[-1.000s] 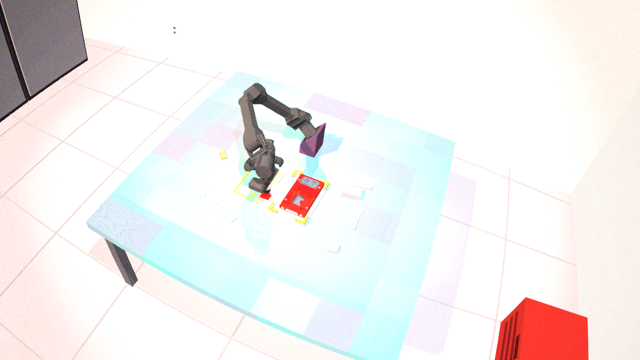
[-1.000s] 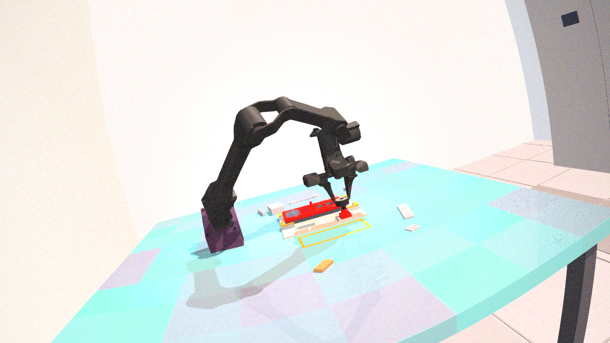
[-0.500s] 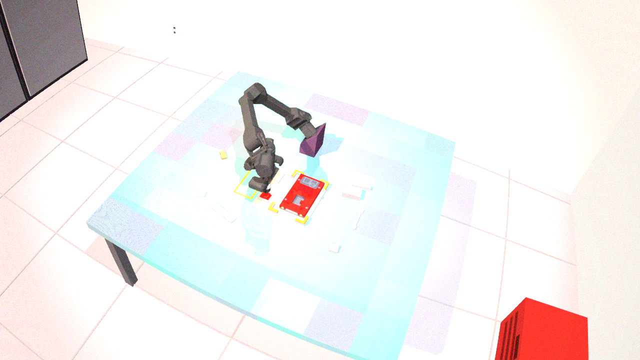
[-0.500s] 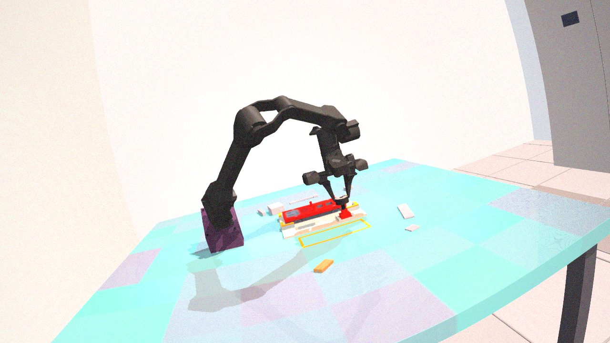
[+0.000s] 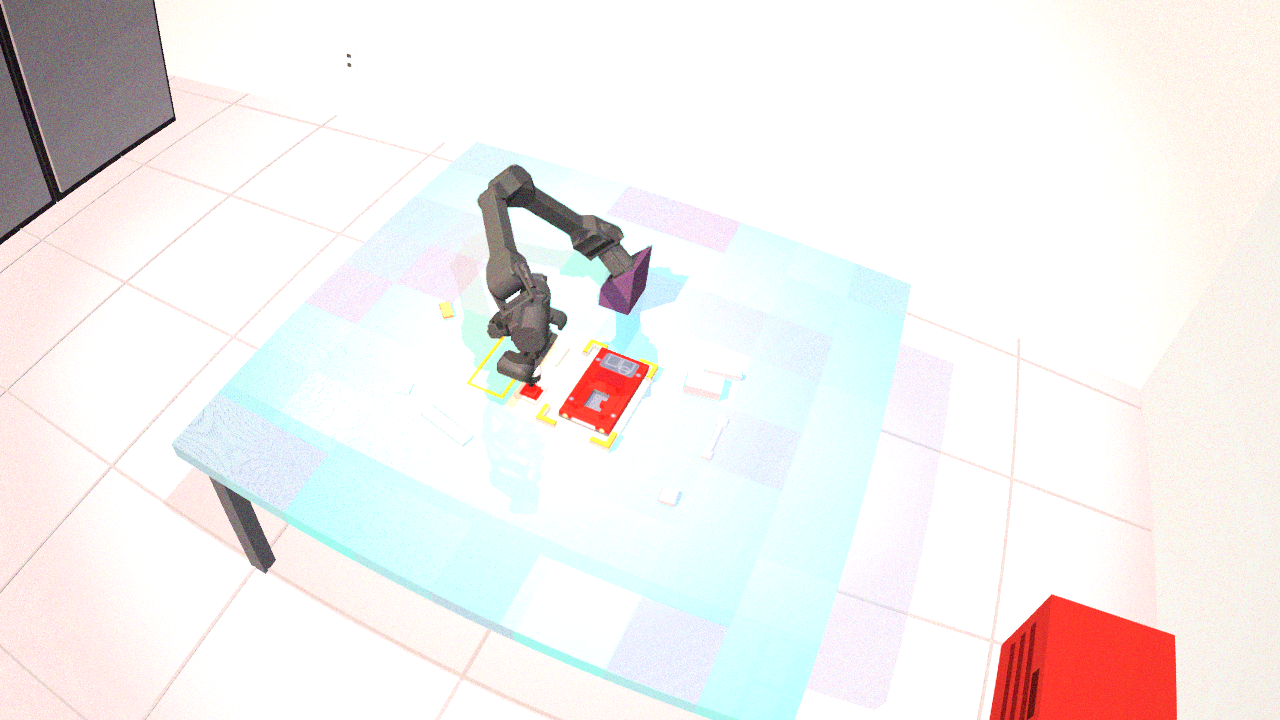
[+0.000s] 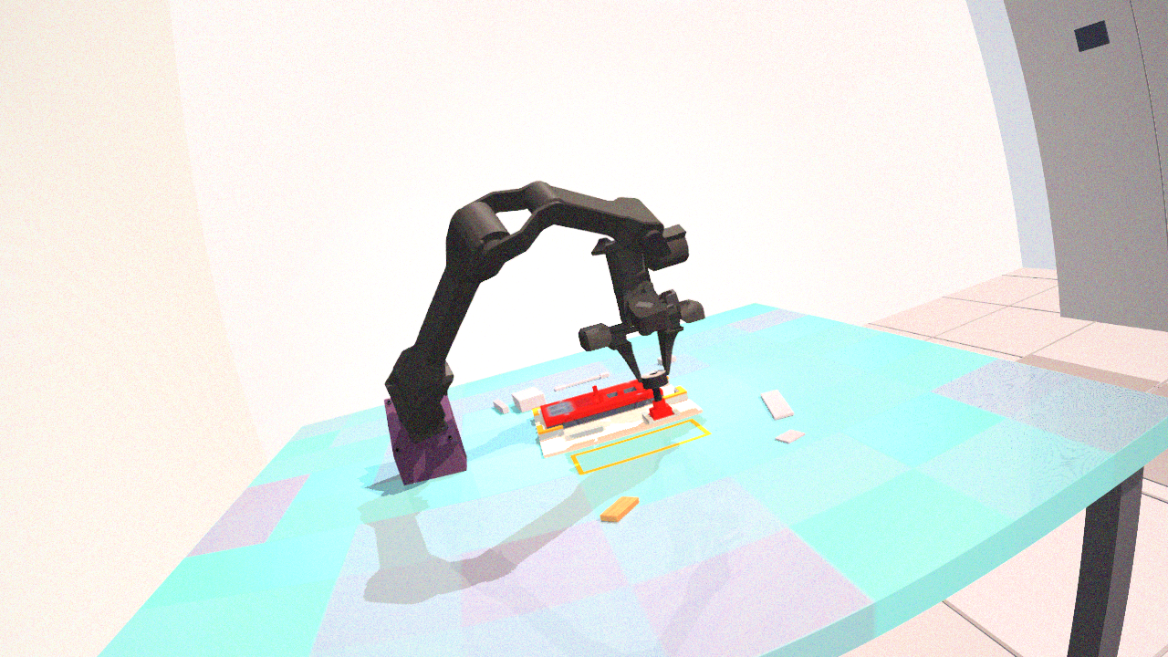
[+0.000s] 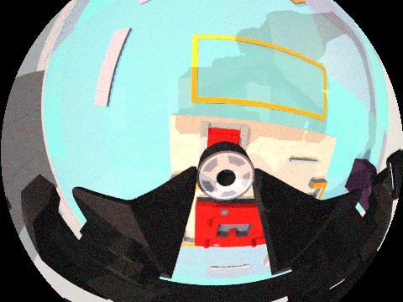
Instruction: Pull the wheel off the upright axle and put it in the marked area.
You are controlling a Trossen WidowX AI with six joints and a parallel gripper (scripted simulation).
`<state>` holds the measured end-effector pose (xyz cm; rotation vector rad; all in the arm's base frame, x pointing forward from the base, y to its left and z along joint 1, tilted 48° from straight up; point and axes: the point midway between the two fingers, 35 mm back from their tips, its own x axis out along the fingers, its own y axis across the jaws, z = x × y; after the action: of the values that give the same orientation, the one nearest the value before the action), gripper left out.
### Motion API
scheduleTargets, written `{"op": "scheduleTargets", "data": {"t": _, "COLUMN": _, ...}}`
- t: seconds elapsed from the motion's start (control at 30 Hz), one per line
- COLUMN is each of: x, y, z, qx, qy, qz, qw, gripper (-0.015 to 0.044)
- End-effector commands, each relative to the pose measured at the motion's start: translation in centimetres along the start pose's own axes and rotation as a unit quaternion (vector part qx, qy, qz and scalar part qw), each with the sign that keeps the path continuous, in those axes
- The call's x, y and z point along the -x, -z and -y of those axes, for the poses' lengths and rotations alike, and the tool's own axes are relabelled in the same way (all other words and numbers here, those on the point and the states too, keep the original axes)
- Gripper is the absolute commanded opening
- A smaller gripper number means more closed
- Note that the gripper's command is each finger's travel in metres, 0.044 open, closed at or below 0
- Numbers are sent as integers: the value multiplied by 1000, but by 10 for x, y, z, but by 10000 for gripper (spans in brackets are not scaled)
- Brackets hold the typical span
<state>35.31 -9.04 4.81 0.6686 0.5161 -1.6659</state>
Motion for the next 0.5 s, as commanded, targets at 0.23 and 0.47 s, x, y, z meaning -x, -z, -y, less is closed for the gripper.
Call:
{"op": "scheduleTargets", "data": {"t": 0.23, "x": 4, "y": 0, "z": 0, "qx": -2, "qy": 1, "qz": -1, "qw": 1000, "gripper": 0}}
{"op": "scheduleTargets", "data": {"t": 0.47, "x": 7, "y": 0, "z": 0, "qx": -2, "qy": 1, "qz": -1, "qw": 1000, "gripper": 0}}
